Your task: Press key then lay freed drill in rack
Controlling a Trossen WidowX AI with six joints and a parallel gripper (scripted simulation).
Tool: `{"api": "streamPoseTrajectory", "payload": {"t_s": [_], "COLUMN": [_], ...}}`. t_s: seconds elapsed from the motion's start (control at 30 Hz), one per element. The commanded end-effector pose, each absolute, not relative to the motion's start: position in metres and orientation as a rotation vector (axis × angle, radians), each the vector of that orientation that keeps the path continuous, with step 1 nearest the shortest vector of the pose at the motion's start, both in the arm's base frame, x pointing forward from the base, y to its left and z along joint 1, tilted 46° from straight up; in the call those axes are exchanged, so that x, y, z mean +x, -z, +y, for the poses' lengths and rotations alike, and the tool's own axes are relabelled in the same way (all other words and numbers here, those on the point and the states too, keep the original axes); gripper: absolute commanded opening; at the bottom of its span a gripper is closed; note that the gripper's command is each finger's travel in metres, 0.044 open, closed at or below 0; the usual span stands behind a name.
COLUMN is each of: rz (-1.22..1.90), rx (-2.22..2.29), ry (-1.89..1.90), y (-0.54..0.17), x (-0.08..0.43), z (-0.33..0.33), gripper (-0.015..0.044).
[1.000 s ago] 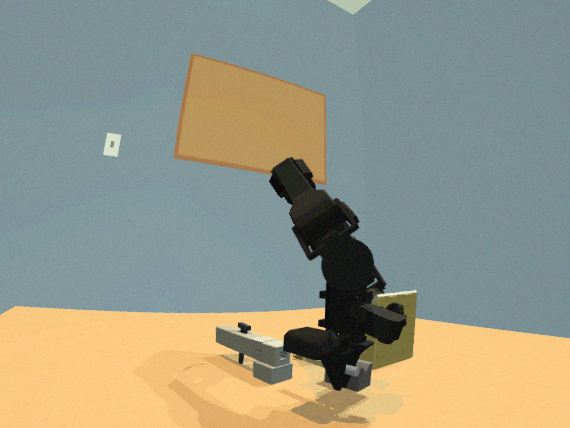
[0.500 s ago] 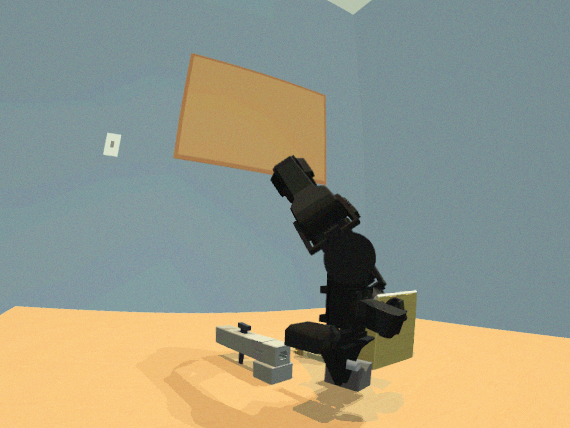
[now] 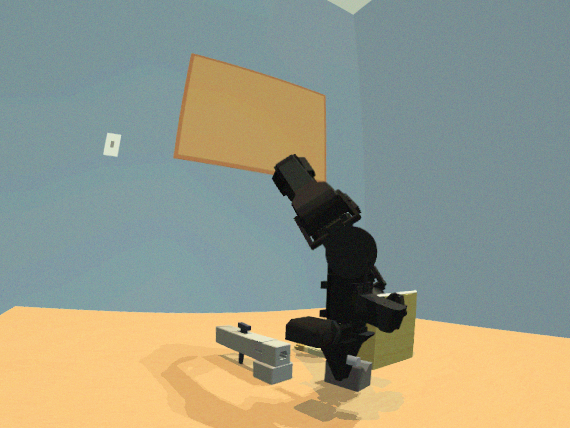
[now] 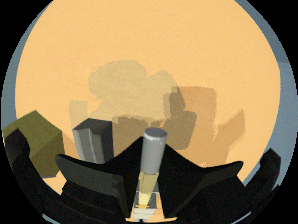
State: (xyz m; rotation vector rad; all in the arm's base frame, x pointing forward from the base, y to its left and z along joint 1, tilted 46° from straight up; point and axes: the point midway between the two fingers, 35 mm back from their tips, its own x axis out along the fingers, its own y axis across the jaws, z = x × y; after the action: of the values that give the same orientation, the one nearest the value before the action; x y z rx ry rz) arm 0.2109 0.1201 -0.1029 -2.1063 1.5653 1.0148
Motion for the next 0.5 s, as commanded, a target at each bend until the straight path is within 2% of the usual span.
{"api": "streamPoseTrajectory", "payload": {"t_s": [0.0, 0.47], "rz": [1.562, 1.562], "rx": [-2.1, -2.099], "ry": [-1.011, -1.012], "y": [0.1007, 0.096], "x": [0.2112, 0.2098], "z": [0.1227, 0.1258], "gripper": [0.0, 0.0]}}
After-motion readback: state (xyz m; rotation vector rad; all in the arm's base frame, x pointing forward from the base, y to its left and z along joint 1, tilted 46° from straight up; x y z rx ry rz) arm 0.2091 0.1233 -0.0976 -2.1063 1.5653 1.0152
